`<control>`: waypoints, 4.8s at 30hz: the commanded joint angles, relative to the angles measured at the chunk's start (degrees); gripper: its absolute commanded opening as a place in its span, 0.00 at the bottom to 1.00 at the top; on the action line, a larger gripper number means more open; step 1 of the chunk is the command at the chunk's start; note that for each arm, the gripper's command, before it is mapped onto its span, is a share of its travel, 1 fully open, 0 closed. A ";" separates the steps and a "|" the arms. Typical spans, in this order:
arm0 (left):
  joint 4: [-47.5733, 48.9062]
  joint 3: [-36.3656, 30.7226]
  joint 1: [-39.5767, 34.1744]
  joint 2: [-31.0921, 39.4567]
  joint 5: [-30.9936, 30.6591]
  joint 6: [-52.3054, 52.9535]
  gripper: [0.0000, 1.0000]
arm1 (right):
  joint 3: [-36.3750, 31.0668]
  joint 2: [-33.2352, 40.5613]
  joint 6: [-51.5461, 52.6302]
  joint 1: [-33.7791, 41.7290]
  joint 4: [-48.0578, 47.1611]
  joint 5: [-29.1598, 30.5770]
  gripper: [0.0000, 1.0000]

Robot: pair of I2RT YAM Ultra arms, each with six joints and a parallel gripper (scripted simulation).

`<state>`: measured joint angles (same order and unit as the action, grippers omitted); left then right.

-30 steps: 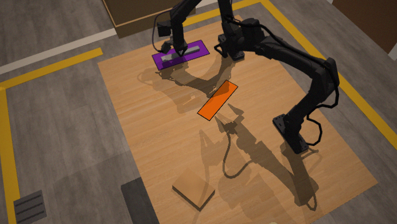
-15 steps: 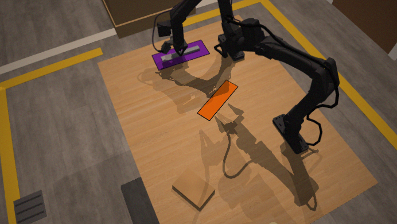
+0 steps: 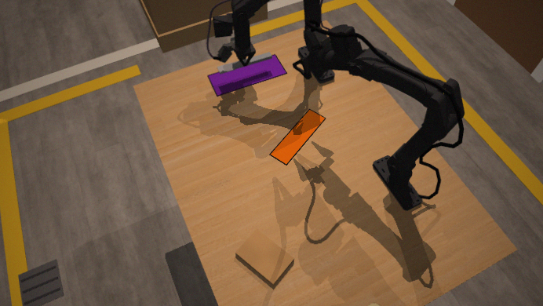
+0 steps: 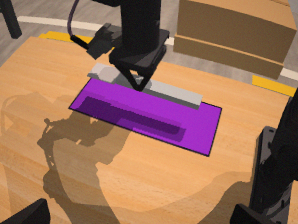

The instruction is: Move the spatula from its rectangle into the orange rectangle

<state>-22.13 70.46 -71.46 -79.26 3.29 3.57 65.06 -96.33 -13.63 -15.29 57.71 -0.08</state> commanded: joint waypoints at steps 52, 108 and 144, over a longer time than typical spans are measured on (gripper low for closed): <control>-66.94 7.09 22.51 45.30 -11.11 10.18 1.00 | -3.71 4.32 38.13 28.40 -0.95 -1.52 0.19; -67.24 6.60 31.94 45.16 -13.22 12.77 1.00 | 19.20 -17.33 36.36 66.20 1.59 -0.38 0.19; -67.25 6.60 32.05 45.16 -13.29 12.85 1.00 | 16.14 -19.52 36.09 66.00 -3.58 -0.37 0.19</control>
<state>-89.03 76.27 -40.01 -33.76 -9.23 16.12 81.34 -117.54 22.68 51.31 55.99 -0.30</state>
